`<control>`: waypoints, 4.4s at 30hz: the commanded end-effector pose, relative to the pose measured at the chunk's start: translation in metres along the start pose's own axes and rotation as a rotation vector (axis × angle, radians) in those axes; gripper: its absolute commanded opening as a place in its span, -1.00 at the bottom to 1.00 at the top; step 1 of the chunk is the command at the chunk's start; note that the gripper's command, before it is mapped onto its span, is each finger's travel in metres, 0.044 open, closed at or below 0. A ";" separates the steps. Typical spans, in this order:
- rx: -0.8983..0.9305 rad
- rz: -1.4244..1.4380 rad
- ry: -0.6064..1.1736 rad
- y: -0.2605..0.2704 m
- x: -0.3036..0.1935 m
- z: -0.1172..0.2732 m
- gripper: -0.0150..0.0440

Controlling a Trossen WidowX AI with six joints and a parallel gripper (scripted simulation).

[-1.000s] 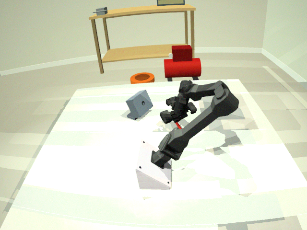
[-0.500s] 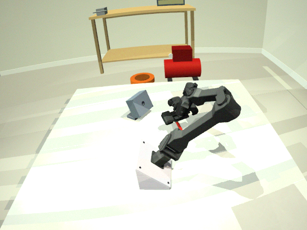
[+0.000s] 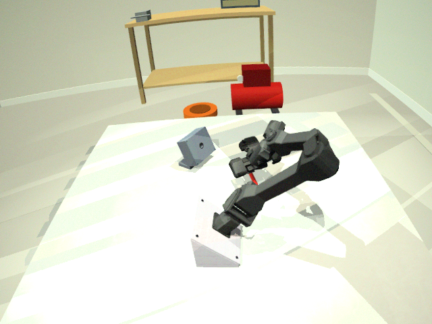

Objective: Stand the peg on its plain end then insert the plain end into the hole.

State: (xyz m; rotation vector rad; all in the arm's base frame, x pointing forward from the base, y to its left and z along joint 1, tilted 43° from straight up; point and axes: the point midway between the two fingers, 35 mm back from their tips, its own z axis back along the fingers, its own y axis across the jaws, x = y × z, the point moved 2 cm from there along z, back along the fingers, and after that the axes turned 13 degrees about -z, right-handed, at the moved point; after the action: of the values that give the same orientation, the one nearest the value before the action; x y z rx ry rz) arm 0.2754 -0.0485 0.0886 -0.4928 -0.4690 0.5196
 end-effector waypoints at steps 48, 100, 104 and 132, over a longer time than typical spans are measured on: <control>0.101 0.009 -0.427 -0.006 -0.031 0.024 -0.33; 0.179 0.009 -0.740 -0.012 -0.061 0.030 -0.33; 0.180 0.006 -0.737 -0.012 -0.063 0.029 -0.33; 0.190 0.012 -0.769 -0.012 -0.070 0.030 -0.33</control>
State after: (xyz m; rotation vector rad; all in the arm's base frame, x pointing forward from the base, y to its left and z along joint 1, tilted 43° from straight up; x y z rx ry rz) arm 0.2111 -0.0857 0.0991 -0.0926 -1.1416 0.7559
